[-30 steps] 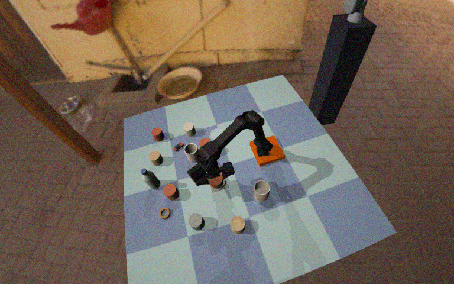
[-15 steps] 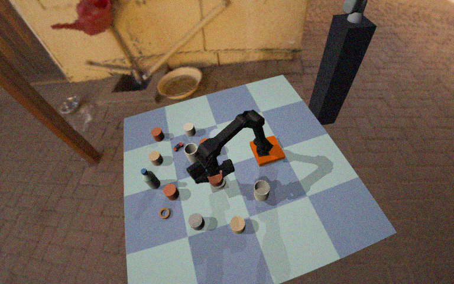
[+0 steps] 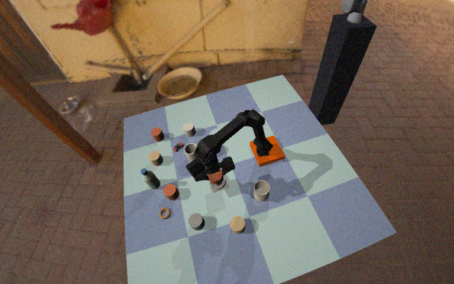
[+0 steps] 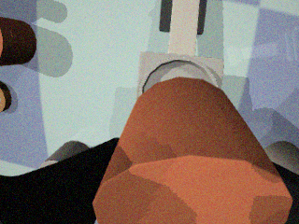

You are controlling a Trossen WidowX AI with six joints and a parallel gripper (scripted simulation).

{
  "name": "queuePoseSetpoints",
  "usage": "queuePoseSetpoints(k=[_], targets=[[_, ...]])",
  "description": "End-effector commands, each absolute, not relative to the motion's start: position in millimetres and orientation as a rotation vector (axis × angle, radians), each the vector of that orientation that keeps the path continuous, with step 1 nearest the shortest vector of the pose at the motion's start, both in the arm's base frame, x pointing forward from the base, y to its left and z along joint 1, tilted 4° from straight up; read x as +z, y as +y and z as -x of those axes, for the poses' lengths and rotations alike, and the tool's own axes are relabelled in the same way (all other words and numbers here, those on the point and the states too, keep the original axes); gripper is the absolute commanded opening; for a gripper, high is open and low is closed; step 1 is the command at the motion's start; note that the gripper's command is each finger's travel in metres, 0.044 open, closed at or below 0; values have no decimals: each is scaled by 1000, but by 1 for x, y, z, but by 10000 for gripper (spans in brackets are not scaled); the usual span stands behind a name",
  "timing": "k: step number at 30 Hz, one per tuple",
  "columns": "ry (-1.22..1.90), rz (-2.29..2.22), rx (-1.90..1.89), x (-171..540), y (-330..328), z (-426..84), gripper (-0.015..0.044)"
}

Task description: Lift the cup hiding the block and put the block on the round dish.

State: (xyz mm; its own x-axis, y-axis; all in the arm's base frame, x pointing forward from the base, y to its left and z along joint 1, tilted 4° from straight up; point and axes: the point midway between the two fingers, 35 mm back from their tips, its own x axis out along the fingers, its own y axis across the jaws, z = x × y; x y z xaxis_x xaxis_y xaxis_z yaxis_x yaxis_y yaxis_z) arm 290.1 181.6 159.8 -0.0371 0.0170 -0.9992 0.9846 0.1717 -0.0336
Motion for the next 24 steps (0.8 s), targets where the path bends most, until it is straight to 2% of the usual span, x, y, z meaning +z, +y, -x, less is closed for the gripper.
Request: queuePoseSetpoints(k=[1,24], targets=[[1332,-1078,-1090,167,181,-289,0],[1326,-1078,-1097,165,181,-289,0]])
